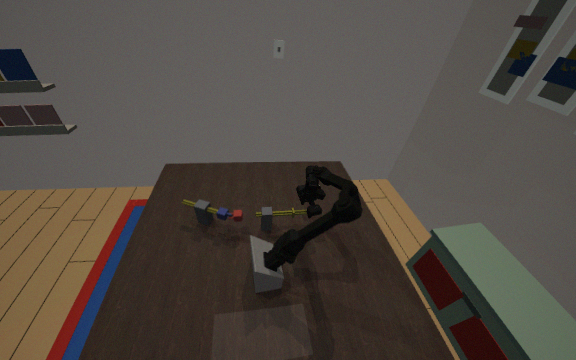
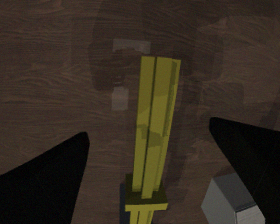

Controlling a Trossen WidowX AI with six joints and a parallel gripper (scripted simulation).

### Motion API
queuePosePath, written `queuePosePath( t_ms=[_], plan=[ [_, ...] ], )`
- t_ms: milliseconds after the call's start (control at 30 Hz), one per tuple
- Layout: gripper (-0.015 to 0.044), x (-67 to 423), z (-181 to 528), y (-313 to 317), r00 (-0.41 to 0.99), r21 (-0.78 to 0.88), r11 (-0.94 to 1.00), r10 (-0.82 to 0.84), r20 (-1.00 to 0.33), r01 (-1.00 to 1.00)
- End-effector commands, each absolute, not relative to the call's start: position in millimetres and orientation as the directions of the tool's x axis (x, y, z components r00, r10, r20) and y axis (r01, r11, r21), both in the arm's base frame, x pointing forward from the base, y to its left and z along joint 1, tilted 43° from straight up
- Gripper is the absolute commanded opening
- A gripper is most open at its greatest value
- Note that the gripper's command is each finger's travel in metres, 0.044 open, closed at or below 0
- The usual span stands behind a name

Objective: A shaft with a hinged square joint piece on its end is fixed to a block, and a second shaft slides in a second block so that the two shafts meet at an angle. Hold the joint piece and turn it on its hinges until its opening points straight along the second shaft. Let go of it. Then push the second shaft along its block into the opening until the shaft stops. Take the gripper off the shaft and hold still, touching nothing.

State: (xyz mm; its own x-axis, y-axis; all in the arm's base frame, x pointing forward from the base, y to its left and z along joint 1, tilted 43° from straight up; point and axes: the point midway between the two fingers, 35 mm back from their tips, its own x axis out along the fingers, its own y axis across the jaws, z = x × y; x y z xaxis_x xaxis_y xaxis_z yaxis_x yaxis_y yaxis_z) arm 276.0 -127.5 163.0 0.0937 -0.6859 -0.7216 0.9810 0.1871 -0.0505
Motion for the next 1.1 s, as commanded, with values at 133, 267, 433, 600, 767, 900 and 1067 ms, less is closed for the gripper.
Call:
queuePosePath(
  t_ms=[133,267,433,600,767,900,1067],
  plan=[
    [0.0440,275.1,155.8,-132.5,0.088,0.051,0.075,-0.683,-0.725,0.996],
    [0.0440,275.4,153.9,-134.0,0.088,0.051,0.075,-0.683,-0.725,0.996],
    [0.0440,276.5,147.8,-139.3,0.088,0.051,0.074,-0.683,-0.725,0.996],
    [0.0440,277.2,141.8,-144.6,0.088,0.051,0.074,-0.684,-0.725,0.996],
    [0.0440,277.7,135.8,-149.9,0.088,0.051,0.074,-0.684,-0.724,0.996],
    [0.0414,277.8,134.0,-151.5,0.088,0.051,0.074,-0.684,-0.724,0.996],
    [0.0282,277.8,134.0,-151.5,0.088,0.051,0.074,-0.684,-0.724,0.996]
  ],
)
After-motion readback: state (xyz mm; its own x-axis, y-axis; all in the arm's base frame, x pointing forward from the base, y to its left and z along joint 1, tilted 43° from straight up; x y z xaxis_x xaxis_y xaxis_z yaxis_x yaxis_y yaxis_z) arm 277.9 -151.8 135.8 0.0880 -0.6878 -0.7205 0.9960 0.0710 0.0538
